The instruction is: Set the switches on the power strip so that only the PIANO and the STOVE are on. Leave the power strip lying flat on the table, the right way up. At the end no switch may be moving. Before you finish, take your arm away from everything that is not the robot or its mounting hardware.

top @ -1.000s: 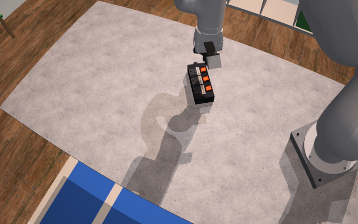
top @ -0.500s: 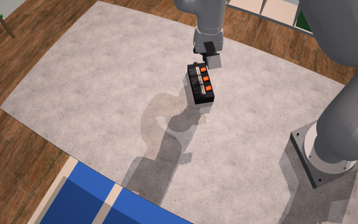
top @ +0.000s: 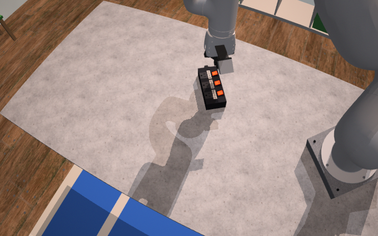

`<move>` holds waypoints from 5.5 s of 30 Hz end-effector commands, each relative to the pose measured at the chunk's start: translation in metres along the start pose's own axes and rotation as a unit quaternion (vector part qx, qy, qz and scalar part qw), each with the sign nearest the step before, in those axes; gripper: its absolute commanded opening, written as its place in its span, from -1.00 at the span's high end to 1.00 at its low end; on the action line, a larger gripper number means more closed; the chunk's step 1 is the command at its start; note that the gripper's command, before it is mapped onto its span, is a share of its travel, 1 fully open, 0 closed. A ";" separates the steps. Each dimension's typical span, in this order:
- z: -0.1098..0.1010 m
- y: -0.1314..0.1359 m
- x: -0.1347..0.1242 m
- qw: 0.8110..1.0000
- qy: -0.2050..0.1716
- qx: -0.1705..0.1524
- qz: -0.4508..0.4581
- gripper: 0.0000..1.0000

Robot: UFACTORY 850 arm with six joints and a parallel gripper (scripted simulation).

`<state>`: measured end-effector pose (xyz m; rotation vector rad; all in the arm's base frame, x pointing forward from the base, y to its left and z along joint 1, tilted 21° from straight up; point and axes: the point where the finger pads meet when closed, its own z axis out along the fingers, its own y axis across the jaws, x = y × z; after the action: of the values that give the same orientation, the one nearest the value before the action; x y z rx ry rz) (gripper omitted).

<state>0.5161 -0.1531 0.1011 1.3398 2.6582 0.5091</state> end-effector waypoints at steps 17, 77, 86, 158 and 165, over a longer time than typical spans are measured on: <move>0.020 0.001 -0.001 1.000 -0.001 0.000 0.000 1.00; 0.037 0.001 -0.001 1.000 -0.001 0.000 0.000 1.00; 0.037 0.001 -0.001 1.000 -0.001 0.000 0.000 1.00; 0.043 0.001 -0.002 1.000 -0.001 0.000 0.000 1.00; 0.045 0.001 -0.002 1.000 -0.001 0.000 0.000 1.00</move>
<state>0.5287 -0.1430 0.0593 1.3400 2.6578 0.5080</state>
